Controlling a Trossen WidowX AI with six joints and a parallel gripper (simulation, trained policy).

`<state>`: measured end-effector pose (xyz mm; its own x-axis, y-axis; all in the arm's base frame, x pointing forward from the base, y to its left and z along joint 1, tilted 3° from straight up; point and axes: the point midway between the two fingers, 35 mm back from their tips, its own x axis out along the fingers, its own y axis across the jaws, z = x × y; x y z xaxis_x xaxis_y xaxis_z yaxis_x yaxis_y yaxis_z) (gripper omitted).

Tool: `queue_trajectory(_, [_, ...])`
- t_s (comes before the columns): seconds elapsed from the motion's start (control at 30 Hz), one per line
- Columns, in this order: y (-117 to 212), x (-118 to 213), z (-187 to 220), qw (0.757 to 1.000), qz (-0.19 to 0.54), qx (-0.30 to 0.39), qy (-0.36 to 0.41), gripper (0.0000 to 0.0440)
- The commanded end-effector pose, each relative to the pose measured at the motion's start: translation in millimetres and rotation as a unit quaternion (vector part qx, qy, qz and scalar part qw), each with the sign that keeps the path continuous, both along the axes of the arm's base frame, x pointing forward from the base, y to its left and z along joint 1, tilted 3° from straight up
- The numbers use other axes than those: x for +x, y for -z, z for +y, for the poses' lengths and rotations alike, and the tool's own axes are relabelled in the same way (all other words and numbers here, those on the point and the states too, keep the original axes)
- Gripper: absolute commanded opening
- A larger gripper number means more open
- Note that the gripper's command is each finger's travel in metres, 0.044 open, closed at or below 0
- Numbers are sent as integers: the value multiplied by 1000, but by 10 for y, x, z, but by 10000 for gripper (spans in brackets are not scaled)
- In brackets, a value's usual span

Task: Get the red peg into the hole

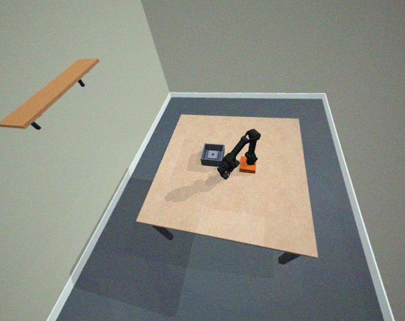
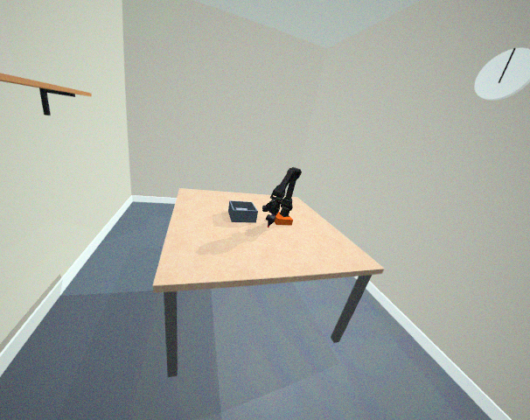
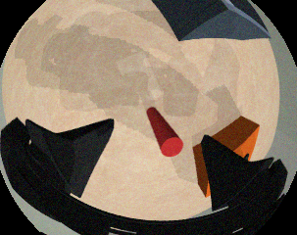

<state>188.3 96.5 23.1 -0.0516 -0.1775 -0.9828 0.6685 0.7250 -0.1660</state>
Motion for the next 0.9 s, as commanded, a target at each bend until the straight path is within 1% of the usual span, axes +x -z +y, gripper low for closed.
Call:
queue_trajectory(0.0, [148, 4, -27, 1000, -1, -9, -9, 430])
queue_trajectory(0.07, [206, 0, -34, 1000, 1, -10, -11, 393])
queue_trajectory(0.27, [333, -14, -57, 1000, 11, -17, -9, 236])
queue_trajectory(0.57, [397, -6, -89, 999, 30, -30, -3, 5])
queue_trajectory(0.63, [365, 32, -112, 999, 26, -37, -4, 0])
queue_trajectory(0.87, [96, 204, -230, 998, -2, -63, -9, 0])
